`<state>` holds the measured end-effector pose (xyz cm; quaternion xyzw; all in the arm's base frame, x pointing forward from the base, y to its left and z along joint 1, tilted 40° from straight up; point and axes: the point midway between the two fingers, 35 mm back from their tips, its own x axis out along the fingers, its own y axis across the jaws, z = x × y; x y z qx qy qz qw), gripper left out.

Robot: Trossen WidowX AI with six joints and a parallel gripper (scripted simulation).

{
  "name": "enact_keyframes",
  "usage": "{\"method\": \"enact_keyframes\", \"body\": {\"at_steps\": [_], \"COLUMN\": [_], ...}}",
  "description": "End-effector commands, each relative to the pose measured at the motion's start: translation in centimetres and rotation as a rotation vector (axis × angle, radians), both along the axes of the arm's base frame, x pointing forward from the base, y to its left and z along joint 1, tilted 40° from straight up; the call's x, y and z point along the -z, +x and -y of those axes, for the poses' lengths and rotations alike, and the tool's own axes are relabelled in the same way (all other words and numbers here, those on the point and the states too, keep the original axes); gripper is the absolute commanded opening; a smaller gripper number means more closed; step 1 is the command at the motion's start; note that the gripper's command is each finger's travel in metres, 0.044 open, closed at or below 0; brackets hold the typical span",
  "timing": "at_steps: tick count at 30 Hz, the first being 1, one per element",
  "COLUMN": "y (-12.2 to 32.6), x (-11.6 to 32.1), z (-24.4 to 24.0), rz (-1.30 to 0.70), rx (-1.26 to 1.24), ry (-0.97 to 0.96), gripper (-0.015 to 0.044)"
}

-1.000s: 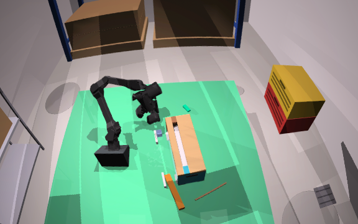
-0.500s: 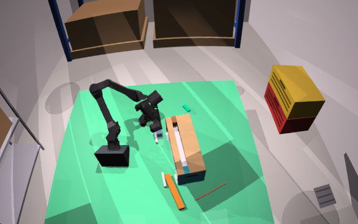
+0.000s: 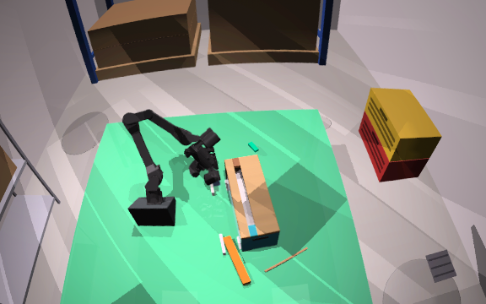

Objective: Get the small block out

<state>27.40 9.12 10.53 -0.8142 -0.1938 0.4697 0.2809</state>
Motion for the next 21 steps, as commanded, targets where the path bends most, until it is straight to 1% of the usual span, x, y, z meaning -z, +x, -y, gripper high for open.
{"method": "enact_keyframes", "body": {"at_steps": [1, 21], "y": [0.1, 0.3], "x": [0.6, 3.0], "z": [-0.4, -2.5], "rz": [-0.005, -0.005], "rx": [0.006, 0.006], "ry": [0.0, 0.002], "gripper": [0.0285, 0.0285]}}
